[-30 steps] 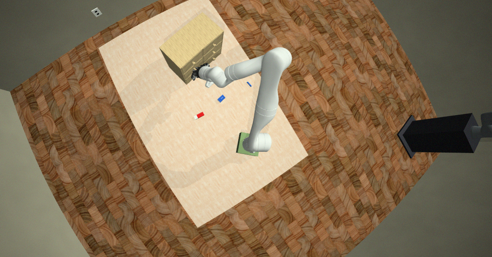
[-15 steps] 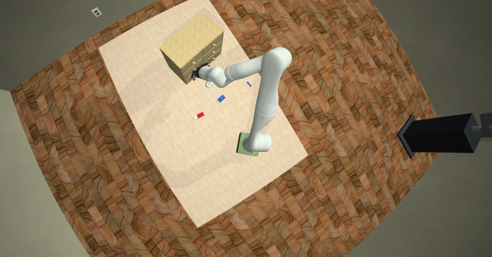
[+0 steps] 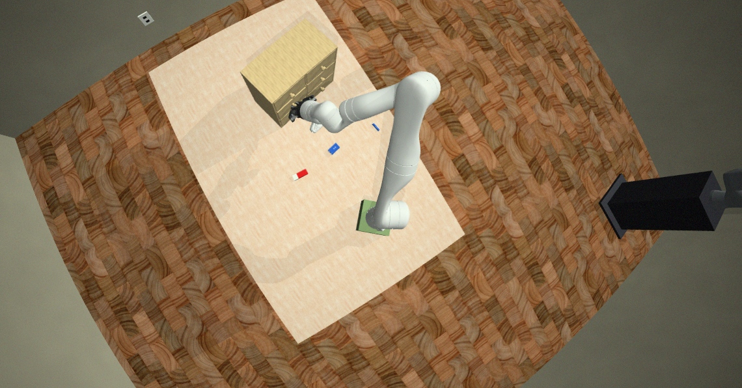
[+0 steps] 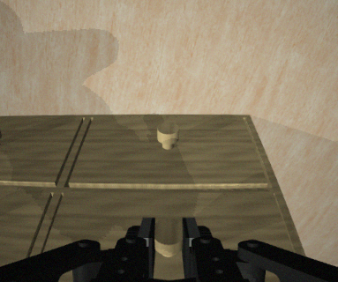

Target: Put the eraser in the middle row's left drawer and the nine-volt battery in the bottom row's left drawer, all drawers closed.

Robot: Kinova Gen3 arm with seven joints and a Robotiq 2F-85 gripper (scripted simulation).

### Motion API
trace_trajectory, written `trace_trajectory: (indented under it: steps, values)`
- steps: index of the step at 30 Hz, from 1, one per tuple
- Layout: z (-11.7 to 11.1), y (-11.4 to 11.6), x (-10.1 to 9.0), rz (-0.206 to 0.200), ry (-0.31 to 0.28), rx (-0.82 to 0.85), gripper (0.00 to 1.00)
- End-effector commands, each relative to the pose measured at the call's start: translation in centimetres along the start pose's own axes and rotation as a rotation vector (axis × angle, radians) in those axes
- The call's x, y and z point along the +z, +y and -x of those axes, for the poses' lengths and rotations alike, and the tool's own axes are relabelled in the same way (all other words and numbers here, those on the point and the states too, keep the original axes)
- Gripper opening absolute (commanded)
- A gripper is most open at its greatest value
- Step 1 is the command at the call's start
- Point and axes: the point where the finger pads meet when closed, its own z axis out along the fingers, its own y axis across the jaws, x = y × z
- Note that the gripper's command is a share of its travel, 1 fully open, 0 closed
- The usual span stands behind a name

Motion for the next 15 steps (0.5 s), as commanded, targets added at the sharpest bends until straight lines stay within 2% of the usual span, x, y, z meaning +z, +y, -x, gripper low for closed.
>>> trace_trajectory:
  steps: [1, 15]
  values:
    - [-0.01, -0.04, -0.08, -0.001, -0.001, 0.0, 0.13]
    - [-1.01, -0.04, -0.77, -0.001, -0.001, 0.0, 0.13]
